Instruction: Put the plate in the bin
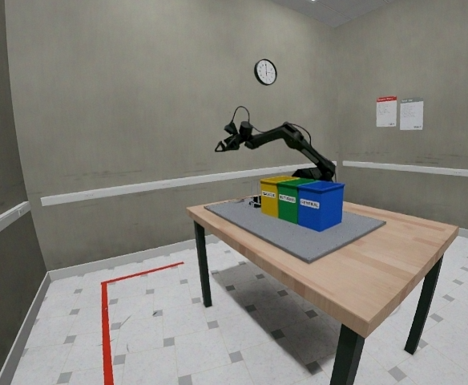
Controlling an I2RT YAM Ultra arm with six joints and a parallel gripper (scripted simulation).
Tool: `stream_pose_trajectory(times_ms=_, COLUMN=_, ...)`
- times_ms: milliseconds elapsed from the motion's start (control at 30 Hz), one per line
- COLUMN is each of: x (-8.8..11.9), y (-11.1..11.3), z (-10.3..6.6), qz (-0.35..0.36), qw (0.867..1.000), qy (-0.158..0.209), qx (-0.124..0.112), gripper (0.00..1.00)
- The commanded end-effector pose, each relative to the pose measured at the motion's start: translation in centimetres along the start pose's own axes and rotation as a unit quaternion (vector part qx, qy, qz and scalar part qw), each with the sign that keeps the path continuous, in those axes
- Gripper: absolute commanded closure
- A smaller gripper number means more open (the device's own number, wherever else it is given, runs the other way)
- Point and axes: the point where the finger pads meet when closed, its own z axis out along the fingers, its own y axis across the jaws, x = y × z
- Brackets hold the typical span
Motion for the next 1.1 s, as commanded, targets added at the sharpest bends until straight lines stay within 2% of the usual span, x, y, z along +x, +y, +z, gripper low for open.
stream_pose_trajectory(times_ms=0, x=-3.51, y=-0.17, z=-1.87, qz=-0.028, qw=0.999, qy=-0.031, qx=0.018, gripper=0.00)
stream_pose_trajectory(times_ms=933, x=-3.55, y=-0.13, z=-1.87, qz=-0.029, qw=0.999, qy=-0.031, qx=0.018, gripper=0.00)
stream_pose_trajectory(times_ms=967, x=-4.13, y=-0.05, z=-1.93, qz=-0.031, qw=0.998, qy=-0.033, qx=0.033, gripper=0.00)
stream_pose_trajectory(times_ms=1067, x=-4.05, y=-0.50, z=-2.00, qz=-0.030, qw=0.998, qy=-0.033, qx=0.037, gripper=0.00)
